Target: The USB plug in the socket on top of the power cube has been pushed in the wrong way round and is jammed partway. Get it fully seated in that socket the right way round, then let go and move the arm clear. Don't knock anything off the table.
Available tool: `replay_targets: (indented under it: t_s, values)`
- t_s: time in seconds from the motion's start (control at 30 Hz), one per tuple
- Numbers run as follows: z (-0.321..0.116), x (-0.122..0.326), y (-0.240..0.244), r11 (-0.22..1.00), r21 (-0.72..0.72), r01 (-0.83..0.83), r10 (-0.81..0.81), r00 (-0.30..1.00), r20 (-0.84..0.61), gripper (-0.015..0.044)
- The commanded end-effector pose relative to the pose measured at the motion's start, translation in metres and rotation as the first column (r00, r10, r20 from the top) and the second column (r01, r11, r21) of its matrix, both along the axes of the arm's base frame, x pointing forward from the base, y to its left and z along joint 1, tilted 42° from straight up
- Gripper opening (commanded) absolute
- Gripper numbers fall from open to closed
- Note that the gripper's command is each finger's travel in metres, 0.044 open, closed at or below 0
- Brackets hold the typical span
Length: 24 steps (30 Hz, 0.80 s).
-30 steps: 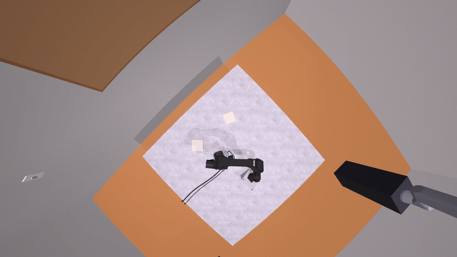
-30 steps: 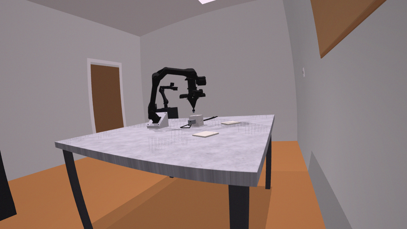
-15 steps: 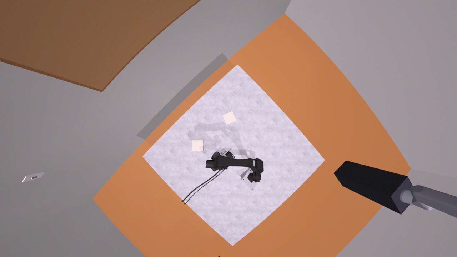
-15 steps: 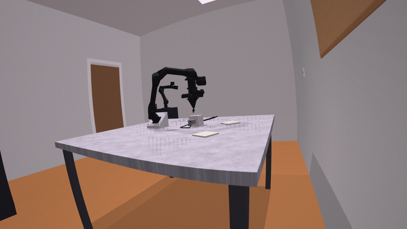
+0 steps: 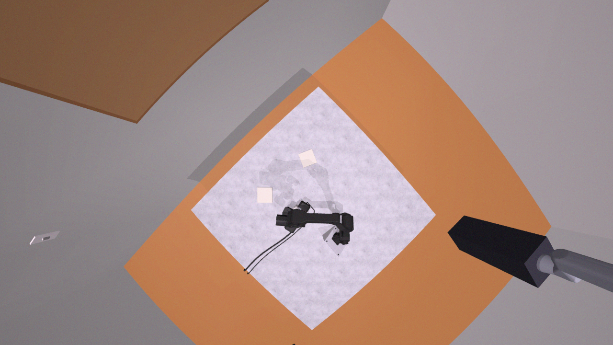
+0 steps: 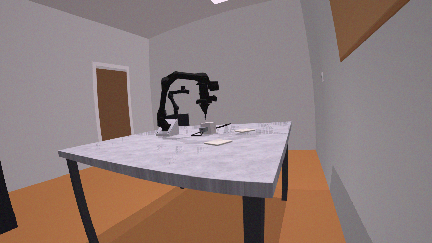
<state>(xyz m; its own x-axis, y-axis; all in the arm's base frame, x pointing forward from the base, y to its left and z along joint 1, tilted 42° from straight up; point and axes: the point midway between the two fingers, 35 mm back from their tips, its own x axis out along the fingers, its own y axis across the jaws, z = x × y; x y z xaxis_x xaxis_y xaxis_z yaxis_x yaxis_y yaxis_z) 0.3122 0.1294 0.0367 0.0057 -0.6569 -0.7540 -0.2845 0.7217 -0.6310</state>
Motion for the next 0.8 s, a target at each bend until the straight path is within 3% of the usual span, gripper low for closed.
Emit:
replay_targets:
  t_s: [0.0,0.37,0.77]
  values:
    - [-0.0002,0.0,0.0,0.997,0.003,-0.079,0.079,0.995,-0.068,0.0]
    - [-0.0002,0.0,0.0,0.957,0.036,-0.289,0.289,0.924,-0.251,0.0]
    - [-0.0002,0.0,0.0,0.864,0.116,-0.491,0.489,0.76,-0.427,0.0]
